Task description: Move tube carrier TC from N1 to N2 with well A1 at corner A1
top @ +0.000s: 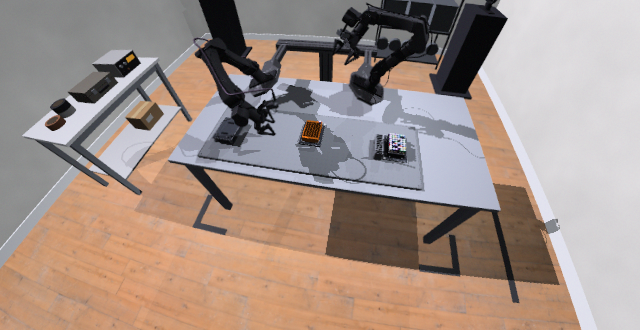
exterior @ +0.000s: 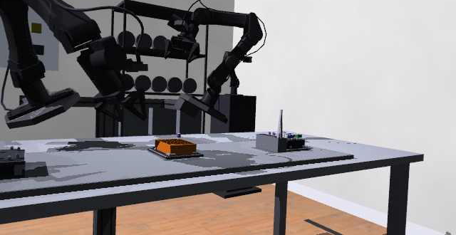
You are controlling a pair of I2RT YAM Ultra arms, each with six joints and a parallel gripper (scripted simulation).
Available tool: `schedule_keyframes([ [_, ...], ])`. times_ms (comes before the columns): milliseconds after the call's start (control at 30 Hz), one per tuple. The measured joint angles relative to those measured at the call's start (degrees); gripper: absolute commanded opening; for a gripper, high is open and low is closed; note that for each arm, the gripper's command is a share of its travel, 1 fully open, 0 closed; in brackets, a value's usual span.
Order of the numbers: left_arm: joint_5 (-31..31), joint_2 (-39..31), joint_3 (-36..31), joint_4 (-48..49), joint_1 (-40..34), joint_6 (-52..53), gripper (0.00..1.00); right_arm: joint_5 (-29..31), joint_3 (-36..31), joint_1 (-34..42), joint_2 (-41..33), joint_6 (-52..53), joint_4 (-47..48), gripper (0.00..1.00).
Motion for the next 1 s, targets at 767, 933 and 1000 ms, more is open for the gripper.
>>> schedule_keyframes([
  [767,-2.95,-11.98,0.02,-24.37,-9.27,-18.27,1.00,1.01,36.89,26.01,39.43,-11.34,-18.05,1.00],
  [933,-2.95,-11.98,0.02,-24.70,-9.31,-18.67,1.00,1.05,38.99,26.84,40.94,-11.56,-18.84,1.00],
  [1000,-2.95,-11.98,0.02,-24.76,-9.31,-18.75,1.00,1.05,39.19,26.91,40.87,-11.58,-19.23,1.00],
])
